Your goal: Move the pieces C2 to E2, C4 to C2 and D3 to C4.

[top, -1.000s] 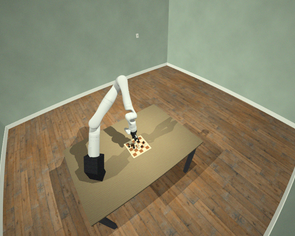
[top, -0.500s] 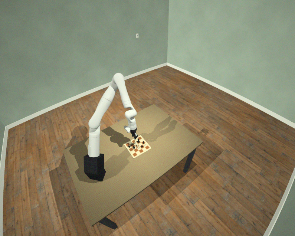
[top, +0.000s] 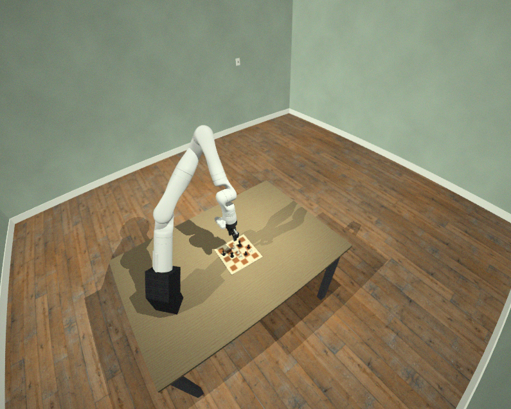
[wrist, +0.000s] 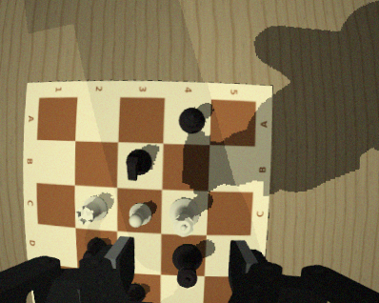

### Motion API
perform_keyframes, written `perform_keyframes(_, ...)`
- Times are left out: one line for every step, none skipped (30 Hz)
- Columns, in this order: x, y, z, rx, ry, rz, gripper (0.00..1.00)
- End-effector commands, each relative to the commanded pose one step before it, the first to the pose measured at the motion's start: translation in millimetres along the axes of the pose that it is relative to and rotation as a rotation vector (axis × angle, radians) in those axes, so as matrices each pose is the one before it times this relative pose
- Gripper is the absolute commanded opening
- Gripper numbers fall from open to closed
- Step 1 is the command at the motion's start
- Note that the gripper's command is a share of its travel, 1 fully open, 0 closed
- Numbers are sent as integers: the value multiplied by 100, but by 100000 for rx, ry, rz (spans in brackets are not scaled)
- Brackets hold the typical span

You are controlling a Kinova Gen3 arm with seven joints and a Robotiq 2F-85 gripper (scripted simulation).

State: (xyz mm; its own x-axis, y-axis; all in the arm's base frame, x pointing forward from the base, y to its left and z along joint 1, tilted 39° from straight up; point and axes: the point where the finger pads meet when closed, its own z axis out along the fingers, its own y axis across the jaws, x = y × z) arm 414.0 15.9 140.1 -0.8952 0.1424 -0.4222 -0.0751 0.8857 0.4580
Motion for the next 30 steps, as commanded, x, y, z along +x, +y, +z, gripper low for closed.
perform_keyframes(-47, -20, -52, 73, -151, -16, 100)
perform_keyframes(0, 0, 0, 0, 0, 0, 100)
perform_keyframes(0, 0, 0, 0, 0, 0, 100)
perform_keyframes(0, 0, 0, 0, 0, 0, 100)
perform_keyframes(0, 0, 0, 0, 0, 0, 100)
perform_keyframes(0, 0, 0, 0, 0, 0, 100)
perform_keyframes(0, 0, 0, 0, 0, 0, 100)
perform_keyframes(0, 0, 0, 0, 0, 0, 100)
perform_keyframes(0, 0, 0, 0, 0, 0, 100)
perform_keyframes(0, 0, 0, 0, 0, 0, 100)
perform_keyframes(0, 0, 0, 0, 0, 0, 100)
perform_keyframes(0, 0, 0, 0, 0, 0, 100)
perform_keyframes(0, 0, 0, 0, 0, 0, 100)
perform_keyframes(0, 0, 0, 0, 0, 0, 100)
perform_keyframes(0, 0, 0, 0, 0, 0, 100)
perform_keyframes(0, 0, 0, 0, 0, 0, 100)
perform_keyframes(0, 0, 0, 0, 0, 0, 100)
perform_keyframes(0, 0, -2, 0, 0, 0, 100)
perform_keyframes(0, 0, -12, 0, -1, 0, 100)
perform_keyframes(-1, 0, -31, -1, -1, -1, 100)
perform_keyframes(-1, 0, -56, -1, -2, -1, 100)
perform_keyframes(-1, 0, -86, -1, -2, -1, 100)
perform_keyframes(0, 0, -119, 0, 0, 0, 100)
perform_keyframes(2, 0, -153, 2, 5, 2, 100)
perform_keyframes(-2, 0, -192, -2, -4, -2, 100)
perform_keyframes(1, 0, -226, 1, 2, 1, 100)
perform_keyframes(-1, 0, -261, -1, -1, -1, 100)
perform_keyframes(2, 0, -293, 2, 4, 2, 100)
perform_keyframes(-2, 0, -325, -2, -4, -2, 100)
perform_keyframes(0, 0, 0, 0, 0, 0, 100)
